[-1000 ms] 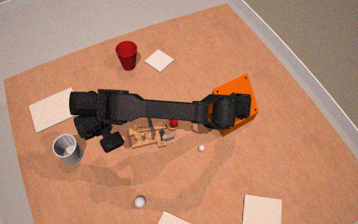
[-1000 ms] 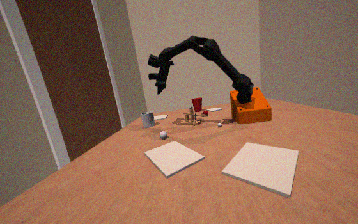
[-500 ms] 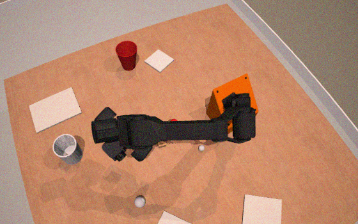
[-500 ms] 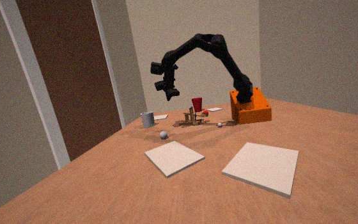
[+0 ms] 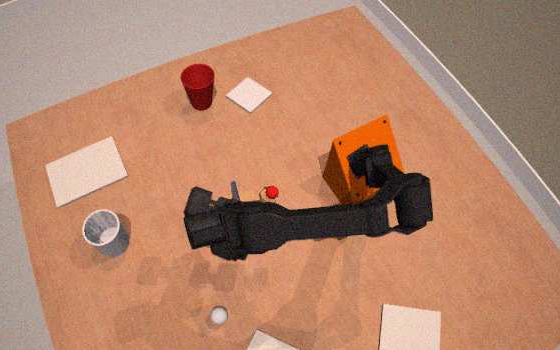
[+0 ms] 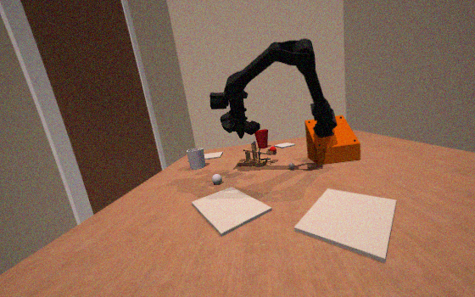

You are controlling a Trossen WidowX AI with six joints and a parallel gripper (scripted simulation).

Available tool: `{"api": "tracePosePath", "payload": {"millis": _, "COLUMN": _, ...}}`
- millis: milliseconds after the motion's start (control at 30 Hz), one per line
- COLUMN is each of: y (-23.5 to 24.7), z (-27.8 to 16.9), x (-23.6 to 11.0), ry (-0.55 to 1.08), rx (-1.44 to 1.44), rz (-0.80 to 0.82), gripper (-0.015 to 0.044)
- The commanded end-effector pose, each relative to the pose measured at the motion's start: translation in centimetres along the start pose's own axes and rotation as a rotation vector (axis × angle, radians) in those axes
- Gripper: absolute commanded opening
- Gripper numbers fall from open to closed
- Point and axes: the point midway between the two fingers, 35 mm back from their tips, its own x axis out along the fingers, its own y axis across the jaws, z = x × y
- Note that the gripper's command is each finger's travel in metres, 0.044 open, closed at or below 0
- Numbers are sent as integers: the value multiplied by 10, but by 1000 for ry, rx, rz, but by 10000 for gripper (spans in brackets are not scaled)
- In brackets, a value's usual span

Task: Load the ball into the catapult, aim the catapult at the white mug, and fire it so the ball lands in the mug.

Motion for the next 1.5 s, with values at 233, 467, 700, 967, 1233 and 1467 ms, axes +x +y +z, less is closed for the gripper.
{"api": "tracePosePath", "payload": {"millis": 233, "y": 53, "z": -32, "x": 5, "ry": 177, "rx": -300, "rz": 24, "gripper": 0}}
{"api": "tracePosePath", "payload": {"millis": 467, "y": 84, "z": -56, "x": 7, "ry": 290, "rx": -502, "rz": 55, "gripper": 0}}
{"api": "tracePosePath", "payload": {"millis": 700, "y": 95, "z": -65, "x": 8, "ry": 329, "rx": -573, "rz": 69, "gripper": 0}}
{"api": "tracePosePath", "payload": {"millis": 967, "y": 97, "z": -61, "x": 17, "ry": 328, "rx": -573, "rz": 69, "gripper": 0}}
{"api": "tracePosePath", "payload": {"millis": 1233, "y": 101, "z": -55, "x": 28, "ry": 327, "rx": -573, "rz": 69, "gripper": 0}}
{"api": "tracePosePath", "payload": {"millis": 1467, "y": 105, "z": -51, "x": 38, "ry": 327, "rx": -573, "rz": 69, "gripper": 0}}
